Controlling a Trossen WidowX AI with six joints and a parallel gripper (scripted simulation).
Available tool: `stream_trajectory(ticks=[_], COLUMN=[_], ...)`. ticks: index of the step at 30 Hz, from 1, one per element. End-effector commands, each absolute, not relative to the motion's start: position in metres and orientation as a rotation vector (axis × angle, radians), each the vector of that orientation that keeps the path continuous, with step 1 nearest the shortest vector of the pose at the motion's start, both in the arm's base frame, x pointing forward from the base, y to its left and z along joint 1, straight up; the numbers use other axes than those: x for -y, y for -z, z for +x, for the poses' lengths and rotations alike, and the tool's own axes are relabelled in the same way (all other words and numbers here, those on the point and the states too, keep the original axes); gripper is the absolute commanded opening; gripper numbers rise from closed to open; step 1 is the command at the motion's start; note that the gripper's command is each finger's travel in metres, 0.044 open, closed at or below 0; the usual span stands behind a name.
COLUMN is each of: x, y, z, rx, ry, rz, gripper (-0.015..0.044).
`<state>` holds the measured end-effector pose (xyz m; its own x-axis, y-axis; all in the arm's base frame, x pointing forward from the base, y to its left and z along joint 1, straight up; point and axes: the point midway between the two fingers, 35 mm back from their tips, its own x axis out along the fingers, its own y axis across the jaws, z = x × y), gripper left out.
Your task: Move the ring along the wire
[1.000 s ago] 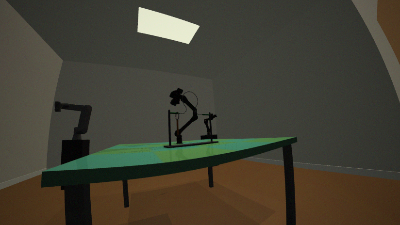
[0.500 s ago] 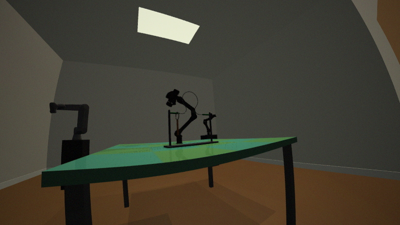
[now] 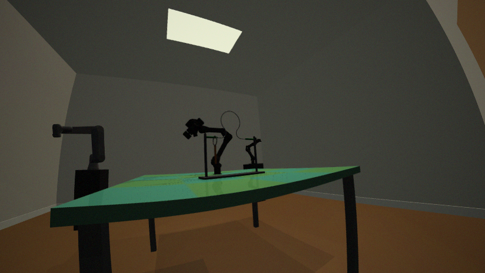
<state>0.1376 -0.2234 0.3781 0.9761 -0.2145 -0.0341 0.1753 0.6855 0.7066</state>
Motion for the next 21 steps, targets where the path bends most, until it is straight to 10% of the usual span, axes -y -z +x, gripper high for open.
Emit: stream_trajectory(ticks=[1, 21], x=[0.245, 0.215], y=[-0.336, -0.133], z=[0.149, 0.201], rx=[0.023, -0.068], ry=[0.184, 0.001], rz=[0.709, 0.252], gripper=[0.016, 0.016])
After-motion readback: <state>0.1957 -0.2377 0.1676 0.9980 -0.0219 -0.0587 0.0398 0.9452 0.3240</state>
